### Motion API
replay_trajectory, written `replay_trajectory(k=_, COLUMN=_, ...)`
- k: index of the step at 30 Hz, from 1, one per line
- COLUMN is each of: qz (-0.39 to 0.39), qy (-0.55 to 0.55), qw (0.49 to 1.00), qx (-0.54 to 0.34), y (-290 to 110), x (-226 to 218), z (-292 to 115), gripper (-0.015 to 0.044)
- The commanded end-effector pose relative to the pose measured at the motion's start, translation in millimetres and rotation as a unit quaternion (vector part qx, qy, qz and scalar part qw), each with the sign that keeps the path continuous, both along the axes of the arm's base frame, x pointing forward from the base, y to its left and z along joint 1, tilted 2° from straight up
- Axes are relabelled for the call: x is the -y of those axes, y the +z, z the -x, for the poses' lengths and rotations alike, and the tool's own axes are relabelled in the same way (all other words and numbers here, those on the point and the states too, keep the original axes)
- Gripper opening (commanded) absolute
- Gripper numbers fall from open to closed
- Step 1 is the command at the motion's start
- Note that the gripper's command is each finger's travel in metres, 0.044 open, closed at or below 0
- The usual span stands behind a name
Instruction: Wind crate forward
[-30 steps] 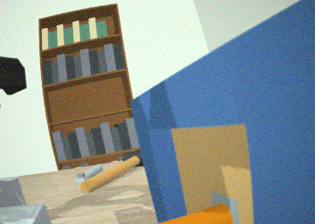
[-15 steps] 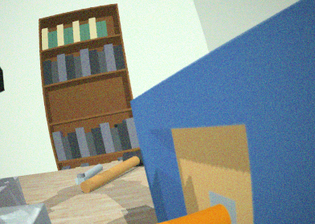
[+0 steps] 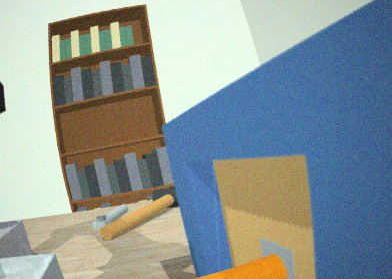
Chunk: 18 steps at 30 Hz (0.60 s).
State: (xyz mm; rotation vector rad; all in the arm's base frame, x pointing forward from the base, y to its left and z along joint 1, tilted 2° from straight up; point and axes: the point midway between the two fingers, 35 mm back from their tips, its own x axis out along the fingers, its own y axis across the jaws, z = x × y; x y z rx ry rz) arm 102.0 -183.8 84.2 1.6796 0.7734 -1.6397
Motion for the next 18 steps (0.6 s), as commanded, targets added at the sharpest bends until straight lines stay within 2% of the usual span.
replay_trajectory(k=1, qz=0.001, qy=0.000, qw=1.000, qx=-0.001, y=0, x=0, z=0, gripper=0.0440)
replay_trajectory(k=6, qz=0.001, qy=0.000, qw=1.000, qx=-0.001, y=11, x=1, z=0, gripper=0.0440)
replay_trajectory(k=12, qz=0.000, qy=0.000, qw=1.000, qx=0.000, y=63, x=-3, z=1, gripper=0.0440)
replay_trajectory(k=18, qz=0.000, qy=0.000, qw=1.000, qx=0.000, y=65, x=-4, z=1, gripper=0.0440)
